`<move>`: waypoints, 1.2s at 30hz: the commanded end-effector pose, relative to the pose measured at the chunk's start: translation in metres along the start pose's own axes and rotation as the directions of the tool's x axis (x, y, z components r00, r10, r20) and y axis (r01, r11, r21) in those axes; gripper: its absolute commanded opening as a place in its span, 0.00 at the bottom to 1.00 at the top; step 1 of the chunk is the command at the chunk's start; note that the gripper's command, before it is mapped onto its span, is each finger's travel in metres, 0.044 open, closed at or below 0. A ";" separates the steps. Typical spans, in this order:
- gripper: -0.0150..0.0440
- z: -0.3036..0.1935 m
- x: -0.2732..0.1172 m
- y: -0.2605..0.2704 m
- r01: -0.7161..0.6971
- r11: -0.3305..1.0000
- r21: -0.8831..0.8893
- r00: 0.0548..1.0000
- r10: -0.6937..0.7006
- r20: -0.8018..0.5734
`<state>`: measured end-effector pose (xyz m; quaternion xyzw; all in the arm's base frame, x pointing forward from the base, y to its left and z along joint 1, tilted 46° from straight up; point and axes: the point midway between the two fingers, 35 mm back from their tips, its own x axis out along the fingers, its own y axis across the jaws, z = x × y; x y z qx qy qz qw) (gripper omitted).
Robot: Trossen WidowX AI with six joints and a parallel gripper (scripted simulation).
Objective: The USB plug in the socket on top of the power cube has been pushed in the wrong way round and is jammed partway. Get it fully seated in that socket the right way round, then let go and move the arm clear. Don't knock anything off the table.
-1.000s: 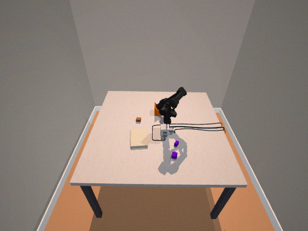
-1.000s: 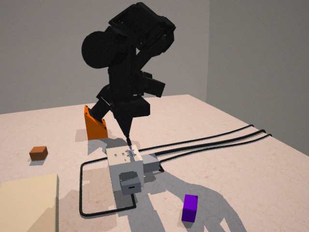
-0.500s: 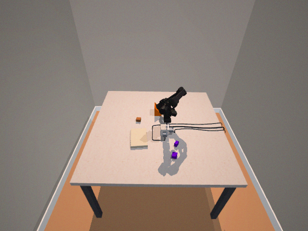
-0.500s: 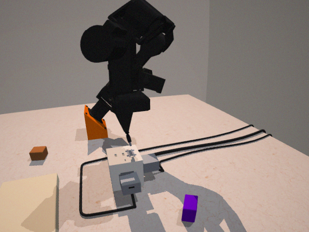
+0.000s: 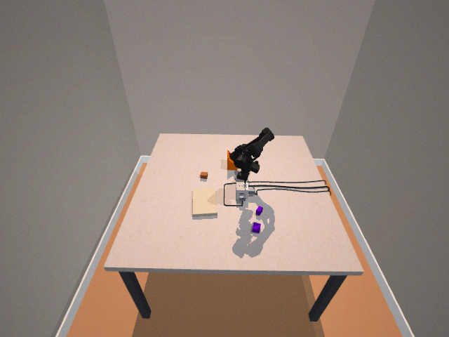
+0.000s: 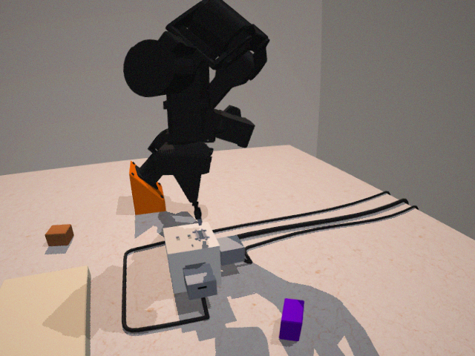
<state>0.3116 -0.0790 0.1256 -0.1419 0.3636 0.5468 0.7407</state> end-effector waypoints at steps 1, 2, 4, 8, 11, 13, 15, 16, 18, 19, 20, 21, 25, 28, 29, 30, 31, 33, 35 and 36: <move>0.25 0.000 0.000 0.000 0.000 0.993 0.121 1.000 0.000 -0.001; 0.25 0.000 0.000 0.000 0.000 0.989 0.147 1.000 0.000 -0.001; 0.25 0.000 0.000 0.000 0.000 0.980 0.198 1.000 0.000 -0.001; 0.25 0.000 0.000 0.000 0.000 0.954 0.299 1.000 0.000 -0.001; 0.25 0.000 0.000 0.000 0.000 0.928 0.373 1.000 0.000 -0.001; 0.25 0.000 0.000 0.000 0.000 0.907 0.421 1.000 0.000 -0.001; 0.25 0.000 0.000 0.000 0.000 0.884 0.468 1.000 0.000 -0.001; 0.25 0.000 0.000 0.000 0.000 0.871 0.491 1.000 0.000 -0.001; 0.25 0.000 0.000 0.000 0.000 0.844 0.536 1.000 0.000 -0.001; 0.25 0.000 0.000 0.000 0.000 0.830 0.558 1.000 0.000 -0.001; 0.25 0.000 0.000 0.000 0.000 0.815 0.580 1.000 0.000 -0.001; 0.25 0.000 0.000 0.000 0.000 0.799 0.601 1.000 0.000 -0.001; 0.25 0.000 0.000 0.000 0.001 0.732 0.681 1.000 0.000 -0.001; 0.25 0.000 0.000 0.000 0.001 0.677 0.736 1.000 0.000 -0.001; 0.25 0.000 0.000 0.000 0.001 0.657 0.754 1.000 0.000 -0.001; 0.25 0.000 0.000 0.000 0.001 0.637 0.771 1.000 0.000 -0.001; 0.25 0.000 0.000 0.000 0.001 0.617 0.787 1.000 0.000 -0.001; 0.25 0.000 0.000 0.000 0.001 0.575 0.818 1.000 0.000 -0.001; 0.25 0.000 0.000 0.000 0.001 0.531 0.847 1.000 0.000 -0.001; 0.25 0.000 0.000 0.000 0.001 0.509 0.861 1.000 0.000 -0.001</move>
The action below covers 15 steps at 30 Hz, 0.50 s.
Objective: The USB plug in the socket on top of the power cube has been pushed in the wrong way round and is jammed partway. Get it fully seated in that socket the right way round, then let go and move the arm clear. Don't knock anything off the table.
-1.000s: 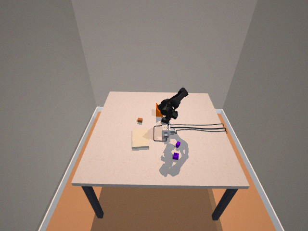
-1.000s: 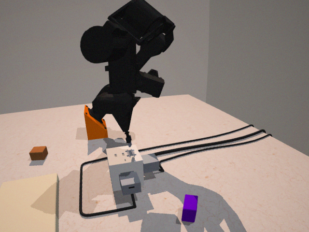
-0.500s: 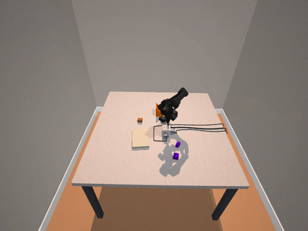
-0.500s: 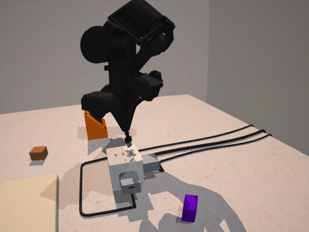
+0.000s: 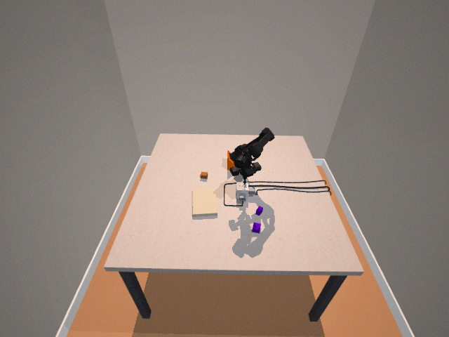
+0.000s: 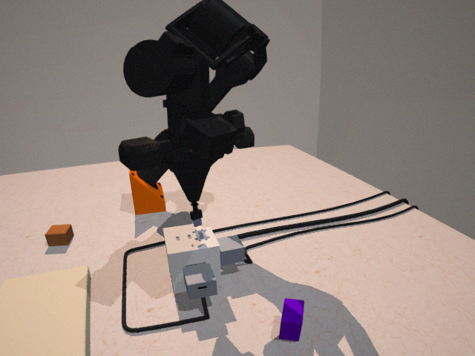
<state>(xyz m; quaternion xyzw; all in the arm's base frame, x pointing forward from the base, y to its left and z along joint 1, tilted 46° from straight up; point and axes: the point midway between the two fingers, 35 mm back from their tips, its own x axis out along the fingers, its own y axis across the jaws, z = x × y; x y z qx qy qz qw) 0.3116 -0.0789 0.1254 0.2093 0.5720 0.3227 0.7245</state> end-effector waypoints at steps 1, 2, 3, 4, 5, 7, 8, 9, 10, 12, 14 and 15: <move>0.25 0.000 0.000 0.000 0.001 0.993 0.122 1.000 -0.001 0.000; 0.25 0.000 0.000 0.000 0.001 0.989 0.148 1.000 -0.001 0.000; 0.25 0.000 0.000 0.000 0.001 0.985 0.174 1.000 -0.001 0.000; 0.25 0.000 0.000 0.000 0.001 0.980 0.200 1.000 -0.001 0.000; 0.25 0.000 0.000 0.000 0.001 0.974 0.225 1.000 -0.001 0.000; 0.25 0.000 0.000 0.000 0.001 0.961 0.276 1.000 -0.001 0.000; 0.25 0.000 0.000 0.000 0.001 0.954 0.301 1.000 -0.001 0.000; 0.25 0.000 0.000 0.000 0.001 0.945 0.326 1.000 -0.001 0.000; 0.25 0.000 0.000 0.000 0.001 0.937 0.350 1.000 -0.001 0.000; 0.25 0.000 0.000 0.000 0.001 0.917 0.399 1.000 -0.001 0.000; 0.25 0.000 0.000 0.000 0.001 0.895 0.446 1.000 -0.001 0.000; 0.25 0.000 0.000 0.000 0.001 0.883 0.470 1.000 -0.001 0.000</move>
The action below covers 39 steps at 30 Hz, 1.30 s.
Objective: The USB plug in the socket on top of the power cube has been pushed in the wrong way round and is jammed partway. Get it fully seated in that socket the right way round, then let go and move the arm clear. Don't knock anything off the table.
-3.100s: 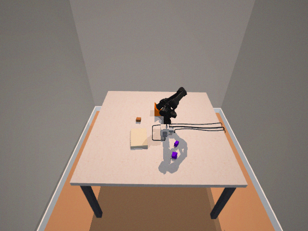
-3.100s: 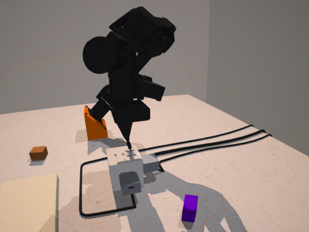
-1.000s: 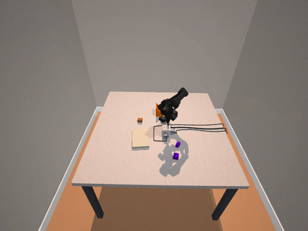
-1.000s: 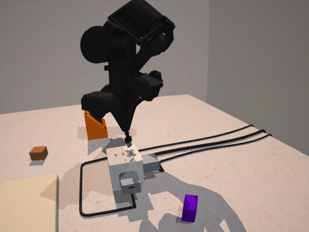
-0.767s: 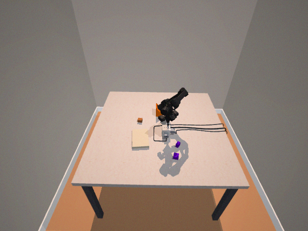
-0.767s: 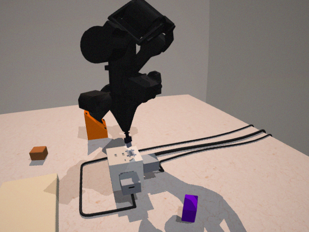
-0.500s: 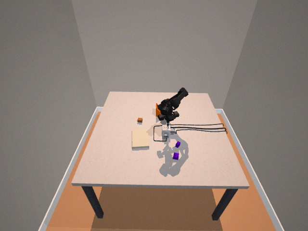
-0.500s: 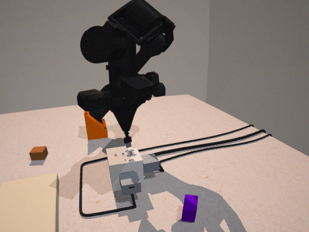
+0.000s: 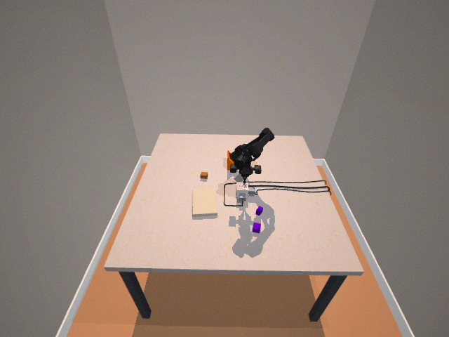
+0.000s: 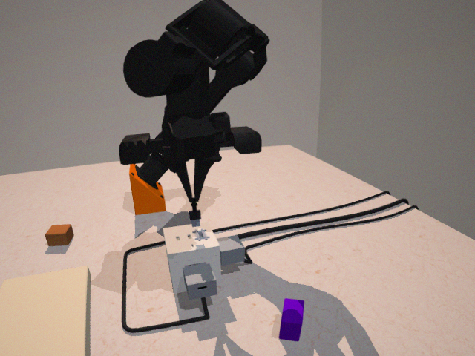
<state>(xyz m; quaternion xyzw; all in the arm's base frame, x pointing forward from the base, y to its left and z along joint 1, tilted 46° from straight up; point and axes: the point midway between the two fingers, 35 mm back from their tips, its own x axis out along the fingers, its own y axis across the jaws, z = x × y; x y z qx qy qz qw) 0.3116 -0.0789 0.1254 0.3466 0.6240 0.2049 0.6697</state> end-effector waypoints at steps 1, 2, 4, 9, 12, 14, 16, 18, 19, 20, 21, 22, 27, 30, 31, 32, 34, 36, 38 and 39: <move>0.25 0.000 0.000 0.000 0.001 0.993 0.122 1.000 -0.001 0.000; 0.25 0.000 0.000 0.000 0.001 0.989 0.148 1.000 -0.001 0.000; 0.25 0.000 0.000 0.000 0.001 0.980 0.200 1.000 -0.001 0.000; 0.25 0.000 0.000 0.000 0.001 0.945 0.326 1.000 -0.001 0.000; 0.25 0.000 0.000 0.000 0.000 0.917 0.399 1.000 -0.001 0.000; 0.25 0.000 0.000 0.000 0.000 0.895 0.446 1.000 -0.001 0.000; 0.25 0.000 0.000 0.000 0.000 0.870 0.493 1.000 -0.001 0.000; 0.25 0.000 0.000 0.000 0.000 0.843 0.537 1.000 -0.001 0.000; 0.25 0.000 0.000 0.000 0.000 0.829 0.559 1.000 -0.001 0.000; 0.25 0.000 0.000 0.000 0.000 0.814 0.581 1.000 -0.001 0.000; 0.25 0.000 0.000 0.000 0.000 0.799 0.602 1.000 -0.001 0.000; 0.25 0.000 0.000 0.000 0.000 0.783 0.623 1.000 -0.001 0.000; 0.25 0.000 0.000 0.000 0.000 0.695 0.719 1.000 -0.001 0.000; 0.25 0.000 0.000 0.000 0.000 0.636 0.772 1.000 -0.001 0.000; 0.25 0.000 0.000 0.000 0.000 0.616 0.788 1.000 -0.001 0.000; 0.25 0.000 0.000 0.000 0.000 0.595 0.804 1.000 -0.001 0.000; 0.25 0.000 0.000 0.000 0.000 0.552 0.834 1.000 -0.001 0.000; 0.25 0.000 0.000 0.000 0.000 0.507 0.862 1.000 -0.001 0.000; 0.25 0.000 0.000 0.000 0.000 0.462 0.887 1.000 -0.001 0.000; 0.25 0.000 0.000 0.000 0.000 0.438 0.899 1.000 -0.001 0.000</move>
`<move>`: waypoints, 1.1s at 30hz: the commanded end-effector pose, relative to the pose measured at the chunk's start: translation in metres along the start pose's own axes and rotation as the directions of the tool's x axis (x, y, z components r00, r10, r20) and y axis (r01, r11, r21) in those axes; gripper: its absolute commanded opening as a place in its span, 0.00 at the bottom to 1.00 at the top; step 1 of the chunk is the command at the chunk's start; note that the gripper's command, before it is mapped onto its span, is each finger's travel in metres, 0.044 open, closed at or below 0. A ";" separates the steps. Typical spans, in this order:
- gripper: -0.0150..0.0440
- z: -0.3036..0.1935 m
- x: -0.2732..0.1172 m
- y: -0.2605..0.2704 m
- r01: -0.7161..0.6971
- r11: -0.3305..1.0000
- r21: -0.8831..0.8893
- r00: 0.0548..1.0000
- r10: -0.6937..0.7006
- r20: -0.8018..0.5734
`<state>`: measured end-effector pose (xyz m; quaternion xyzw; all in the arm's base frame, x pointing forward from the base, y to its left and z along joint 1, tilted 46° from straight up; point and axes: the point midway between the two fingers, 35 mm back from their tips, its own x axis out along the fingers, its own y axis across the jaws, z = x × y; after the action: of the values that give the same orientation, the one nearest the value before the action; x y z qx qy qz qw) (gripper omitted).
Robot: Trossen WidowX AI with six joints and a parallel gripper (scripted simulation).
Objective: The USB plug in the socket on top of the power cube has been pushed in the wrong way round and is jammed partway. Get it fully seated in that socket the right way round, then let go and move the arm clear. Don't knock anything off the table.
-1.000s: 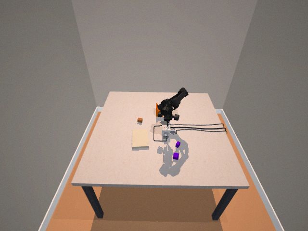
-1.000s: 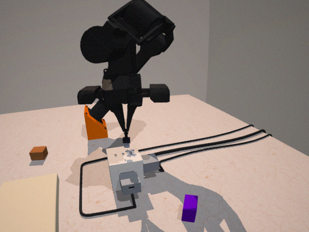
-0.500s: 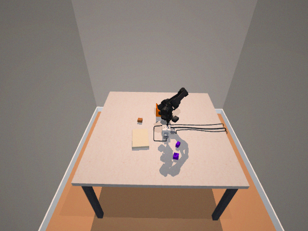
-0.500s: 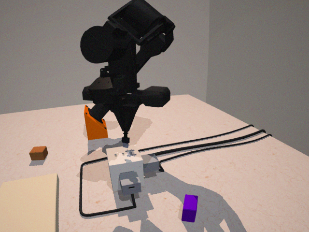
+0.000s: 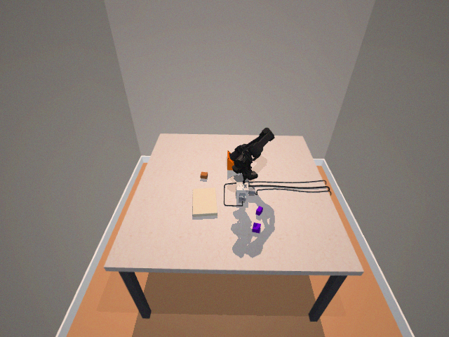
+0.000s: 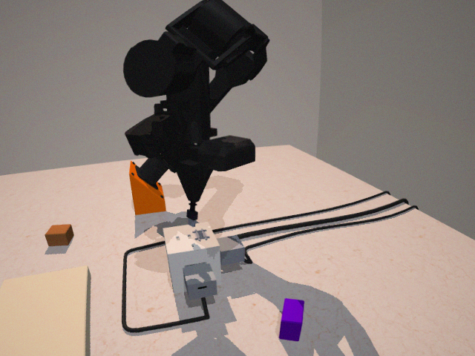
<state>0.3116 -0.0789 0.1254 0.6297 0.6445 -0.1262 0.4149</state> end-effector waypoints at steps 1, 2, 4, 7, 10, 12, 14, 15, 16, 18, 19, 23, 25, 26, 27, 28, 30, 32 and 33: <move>0.25 0.000 0.000 0.000 0.000 0.993 0.122 1.000 0.000 0.001; 0.25 0.000 0.000 0.000 0.000 0.989 0.148 1.000 0.000 0.001; 0.25 0.000 0.000 0.000 0.000 0.980 0.199 1.000 0.000 0.001; 0.25 0.000 0.000 0.000 0.000 0.961 0.276 1.000 0.000 0.001; 0.25 0.000 0.000 0.000 0.000 0.937 0.350 1.000 0.000 0.001; 0.25 0.000 0.000 0.000 0.000 0.917 0.399 1.000 0.000 0.001; 0.25 0.000 0.000 0.000 0.000 0.895 0.446 1.000 0.000 0.001; 0.25 0.000 0.000 0.000 0.000 0.885 0.465 1.000 0.000 0.001; 0.25 0.000 0.000 0.000 0.000 0.879 0.477 1.000 0.000 0.001; 0.25 0.000 0.000 0.000 0.000 0.877 0.481 1.000 0.000 0.001; 0.25 0.000 0.000 0.000 0.000 0.877 0.481 1.000 0.000 0.001; 0.25 0.000 0.000 0.000 0.000 0.877 0.481 1.000 0.000 0.001; 0.25 0.000 0.000 0.000 0.000 0.877 0.481 1.000 0.000 0.001; 0.25 0.000 0.000 0.000 0.000 0.877 0.481 1.000 0.000 0.001; 0.25 0.000 0.000 0.000 0.000 0.877 0.481 1.000 0.000 0.001; 0.25 0.000 0.000 0.000 0.000 0.877 0.481 1.000 0.000 0.001; 0.25 0.000 0.000 0.000 -0.001 0.881 0.473 1.000 0.001 0.001; 0.25 0.000 0.000 0.000 -0.001 0.881 0.473 1.000 0.001 0.001; 0.25 0.000 0.000 0.000 -0.001 0.881 0.473 1.000 0.001 0.001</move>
<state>0.3118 -0.0788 0.1254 0.7122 0.5939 -0.2796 0.2488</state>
